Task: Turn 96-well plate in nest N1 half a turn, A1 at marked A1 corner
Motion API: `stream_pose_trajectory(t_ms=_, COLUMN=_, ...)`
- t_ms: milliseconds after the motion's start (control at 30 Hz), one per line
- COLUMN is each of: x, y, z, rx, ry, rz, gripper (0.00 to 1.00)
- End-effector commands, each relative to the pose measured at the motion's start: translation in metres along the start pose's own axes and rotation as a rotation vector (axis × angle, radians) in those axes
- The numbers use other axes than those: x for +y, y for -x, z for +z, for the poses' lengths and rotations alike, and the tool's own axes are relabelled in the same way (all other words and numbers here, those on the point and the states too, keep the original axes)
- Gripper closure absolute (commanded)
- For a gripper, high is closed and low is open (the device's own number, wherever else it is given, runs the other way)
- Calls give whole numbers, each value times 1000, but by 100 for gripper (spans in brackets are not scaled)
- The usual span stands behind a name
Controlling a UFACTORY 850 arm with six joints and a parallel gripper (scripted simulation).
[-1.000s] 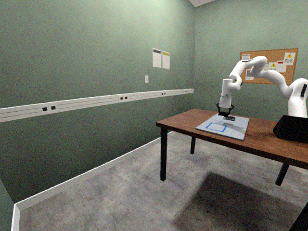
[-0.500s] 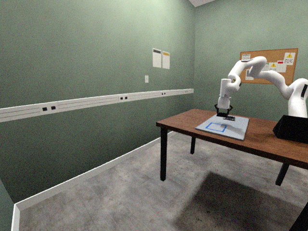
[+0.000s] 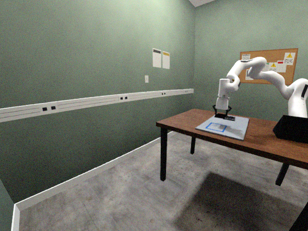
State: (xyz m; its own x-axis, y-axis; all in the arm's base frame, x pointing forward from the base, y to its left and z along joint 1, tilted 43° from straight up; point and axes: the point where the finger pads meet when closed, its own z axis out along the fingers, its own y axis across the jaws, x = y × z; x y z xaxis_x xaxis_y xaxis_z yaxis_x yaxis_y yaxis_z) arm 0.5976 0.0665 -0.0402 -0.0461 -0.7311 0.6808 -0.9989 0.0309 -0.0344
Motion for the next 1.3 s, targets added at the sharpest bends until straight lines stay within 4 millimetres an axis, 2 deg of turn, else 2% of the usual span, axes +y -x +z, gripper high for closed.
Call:
stream_pose_trajectory(t_ms=0, x=-3, y=14, z=0, rx=0, ry=-1, rz=1, gripper=100)
stream_pose_trajectory(t_ms=400, x=-9, y=54, z=1, rx=0, ry=-1, rz=1, gripper=100)
stream_pose_trajectory(t_ms=467, x=-9, y=54, z=1, rx=0, ry=-1, rz=1, gripper=100)
stream_pose_trajectory(t_ms=600, x=-11, y=67, z=1, rx=0, ry=-1, rz=1, gripper=100)
stream_pose_trajectory(t_ms=1267, x=-11, y=68, z=1, rx=0, ry=-1, rz=1, gripper=100)
